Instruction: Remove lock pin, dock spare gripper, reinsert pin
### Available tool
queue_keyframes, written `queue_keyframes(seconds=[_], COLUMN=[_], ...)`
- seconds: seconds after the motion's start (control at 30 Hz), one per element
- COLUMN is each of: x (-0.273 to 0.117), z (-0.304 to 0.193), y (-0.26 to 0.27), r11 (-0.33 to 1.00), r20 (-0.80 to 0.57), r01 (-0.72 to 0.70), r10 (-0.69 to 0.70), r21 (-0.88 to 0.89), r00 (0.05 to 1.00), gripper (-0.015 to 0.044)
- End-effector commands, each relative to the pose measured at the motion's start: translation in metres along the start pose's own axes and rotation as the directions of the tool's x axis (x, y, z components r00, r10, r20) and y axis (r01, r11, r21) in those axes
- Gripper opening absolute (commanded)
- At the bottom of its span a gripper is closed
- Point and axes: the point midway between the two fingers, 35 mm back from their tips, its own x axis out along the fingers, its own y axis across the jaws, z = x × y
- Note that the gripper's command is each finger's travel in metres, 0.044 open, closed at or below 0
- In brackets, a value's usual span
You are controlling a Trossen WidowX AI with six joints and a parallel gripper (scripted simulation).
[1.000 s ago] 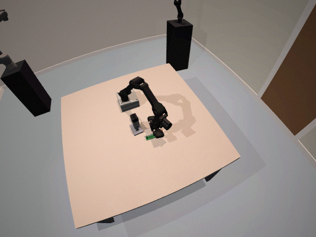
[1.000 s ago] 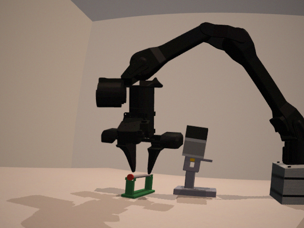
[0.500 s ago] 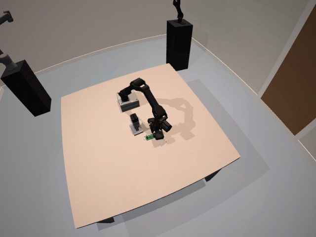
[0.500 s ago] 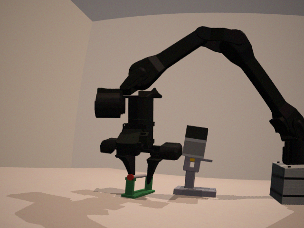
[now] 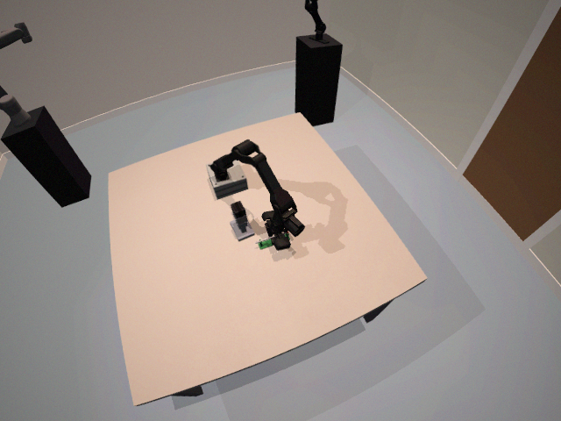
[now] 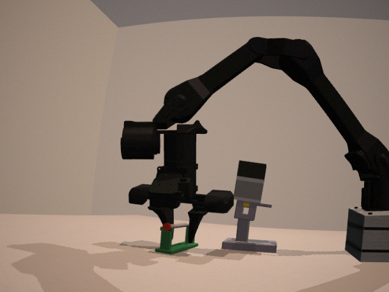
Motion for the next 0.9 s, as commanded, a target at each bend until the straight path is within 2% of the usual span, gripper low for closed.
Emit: queue_keyframes(seconds=[0.0, 0.17, 0.53, 0.87], x=[0.002, 0.002, 0.0, -0.038], z=[0.001, 0.001, 0.0, -0.009], y=[0.0, 0.0, 0.0, -0.001], r11=[1.0, 1.0, 1.0, 1.0], r20=[0.002, 0.002, 0.002, 0.002], r01=[-0.002, -0.002, -0.002, -0.002], r10=[0.002, 0.002, 0.002, 0.002], r21=[0.004, 0.004, 0.004, 0.004], r00=[1.0, 1.0, 1.0, 1.0], gripper=[0.0128, 0.0, 0.0, 0.0])
